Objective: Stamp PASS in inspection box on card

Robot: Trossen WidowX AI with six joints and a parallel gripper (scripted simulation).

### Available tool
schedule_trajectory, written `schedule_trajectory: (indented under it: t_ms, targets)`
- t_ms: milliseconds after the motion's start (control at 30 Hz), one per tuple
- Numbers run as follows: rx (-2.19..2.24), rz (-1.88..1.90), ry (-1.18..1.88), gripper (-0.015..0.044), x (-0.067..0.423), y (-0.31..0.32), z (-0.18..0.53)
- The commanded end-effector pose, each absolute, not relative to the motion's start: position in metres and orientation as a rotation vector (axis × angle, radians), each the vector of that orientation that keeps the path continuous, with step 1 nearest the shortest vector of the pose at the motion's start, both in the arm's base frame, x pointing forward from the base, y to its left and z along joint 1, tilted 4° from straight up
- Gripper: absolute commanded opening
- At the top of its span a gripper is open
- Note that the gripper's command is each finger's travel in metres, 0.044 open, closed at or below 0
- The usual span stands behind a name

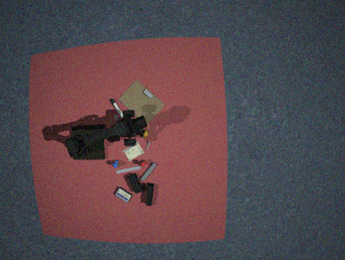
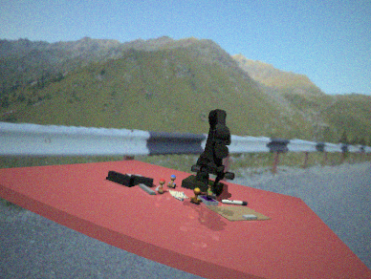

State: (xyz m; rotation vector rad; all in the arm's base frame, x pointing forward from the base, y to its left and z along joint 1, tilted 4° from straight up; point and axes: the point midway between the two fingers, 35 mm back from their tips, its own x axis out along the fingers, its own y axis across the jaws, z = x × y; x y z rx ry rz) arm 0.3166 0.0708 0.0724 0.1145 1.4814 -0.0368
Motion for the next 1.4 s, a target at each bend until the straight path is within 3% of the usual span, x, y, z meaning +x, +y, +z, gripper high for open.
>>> schedule_trajectory:
  t_ms: [0,1367]
  targets:
    - [0.115,-0.041,1.482,0.0,0.316,0.071,0.069]
    - [0.113,-0.038,1.482,0.0,0.317,0.071,0.056]
